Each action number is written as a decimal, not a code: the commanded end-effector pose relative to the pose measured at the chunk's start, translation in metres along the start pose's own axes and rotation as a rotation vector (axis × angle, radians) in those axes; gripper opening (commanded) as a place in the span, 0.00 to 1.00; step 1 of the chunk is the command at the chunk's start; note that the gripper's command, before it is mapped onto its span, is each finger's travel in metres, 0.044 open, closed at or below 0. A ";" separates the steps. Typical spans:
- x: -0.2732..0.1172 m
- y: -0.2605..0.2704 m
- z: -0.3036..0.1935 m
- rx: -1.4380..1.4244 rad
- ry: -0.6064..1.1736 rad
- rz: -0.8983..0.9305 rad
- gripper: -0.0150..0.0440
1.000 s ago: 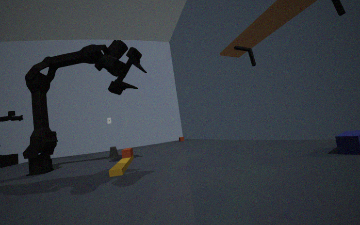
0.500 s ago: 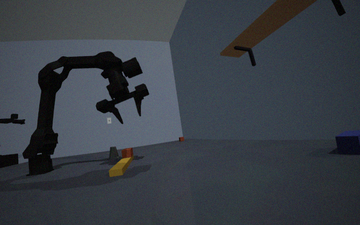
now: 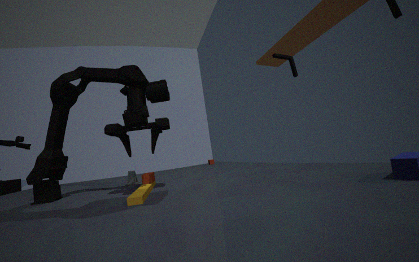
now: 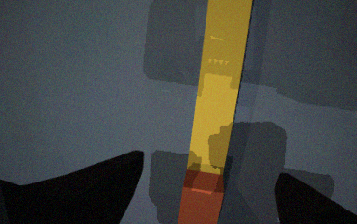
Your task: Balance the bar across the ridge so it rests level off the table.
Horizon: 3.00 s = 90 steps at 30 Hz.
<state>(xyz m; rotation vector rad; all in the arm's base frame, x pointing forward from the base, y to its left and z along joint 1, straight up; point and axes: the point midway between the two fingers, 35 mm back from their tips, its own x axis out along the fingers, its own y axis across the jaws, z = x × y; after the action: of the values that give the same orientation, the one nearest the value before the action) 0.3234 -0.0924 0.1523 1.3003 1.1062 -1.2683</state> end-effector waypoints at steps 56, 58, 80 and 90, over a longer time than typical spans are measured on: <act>0.101 -0.003 -0.001 -0.003 0.005 -0.015 0.74; 0.101 -0.003 -0.001 -0.003 0.005 -0.015 0.65; 0.078 0.001 -0.001 -0.004 0.006 -0.014 0.25; 0.052 0.003 0.000 -0.006 0.007 -0.013 0.25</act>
<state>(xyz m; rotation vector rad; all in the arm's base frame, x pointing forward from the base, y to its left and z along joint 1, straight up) 0.3261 -0.0931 0.0848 1.2905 1.1393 -1.2873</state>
